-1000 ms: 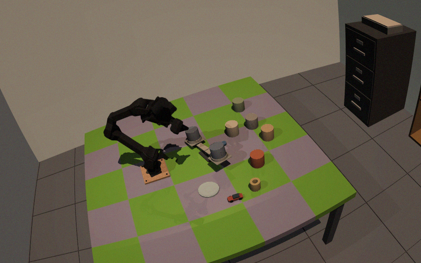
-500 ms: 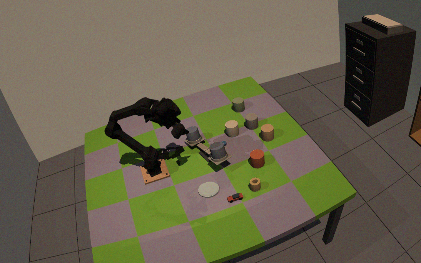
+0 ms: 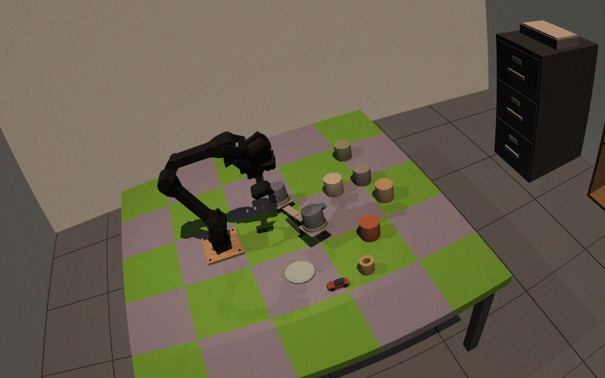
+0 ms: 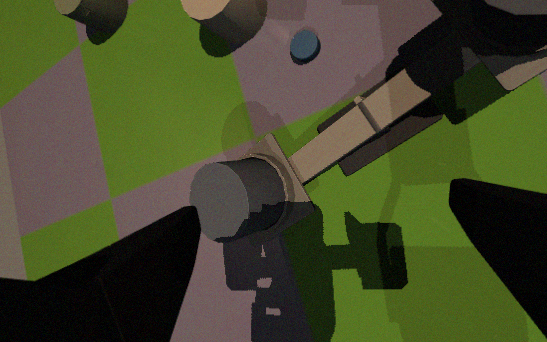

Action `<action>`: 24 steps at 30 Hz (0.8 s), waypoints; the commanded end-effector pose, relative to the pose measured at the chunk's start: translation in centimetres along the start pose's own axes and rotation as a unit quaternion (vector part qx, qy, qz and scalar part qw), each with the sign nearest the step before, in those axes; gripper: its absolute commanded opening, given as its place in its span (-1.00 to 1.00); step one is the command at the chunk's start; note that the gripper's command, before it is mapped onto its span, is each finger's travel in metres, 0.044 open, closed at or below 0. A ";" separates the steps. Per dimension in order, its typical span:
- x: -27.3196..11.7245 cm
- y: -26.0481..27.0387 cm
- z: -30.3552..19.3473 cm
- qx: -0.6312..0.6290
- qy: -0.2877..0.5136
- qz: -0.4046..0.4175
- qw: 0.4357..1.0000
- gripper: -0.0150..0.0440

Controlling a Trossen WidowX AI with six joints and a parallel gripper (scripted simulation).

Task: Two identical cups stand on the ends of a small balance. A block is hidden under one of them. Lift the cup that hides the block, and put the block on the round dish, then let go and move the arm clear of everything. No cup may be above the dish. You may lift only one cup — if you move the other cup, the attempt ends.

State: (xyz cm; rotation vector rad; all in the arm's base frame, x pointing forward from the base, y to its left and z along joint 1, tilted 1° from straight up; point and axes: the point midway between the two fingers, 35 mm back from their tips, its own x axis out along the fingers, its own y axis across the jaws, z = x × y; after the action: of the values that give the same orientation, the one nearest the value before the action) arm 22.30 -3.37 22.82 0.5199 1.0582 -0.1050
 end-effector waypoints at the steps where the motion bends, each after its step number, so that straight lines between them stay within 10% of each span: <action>1: 1.3 0.7 0.2 0.059 0.033 -0.012 0.998 1.00; 24: 8.7 6.8 -1.5 0.347 0.121 -0.164 0.915 1.00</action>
State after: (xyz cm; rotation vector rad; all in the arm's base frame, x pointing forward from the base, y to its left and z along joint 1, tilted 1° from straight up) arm 27.17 3.55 18.16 0.9823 1.3308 -0.6571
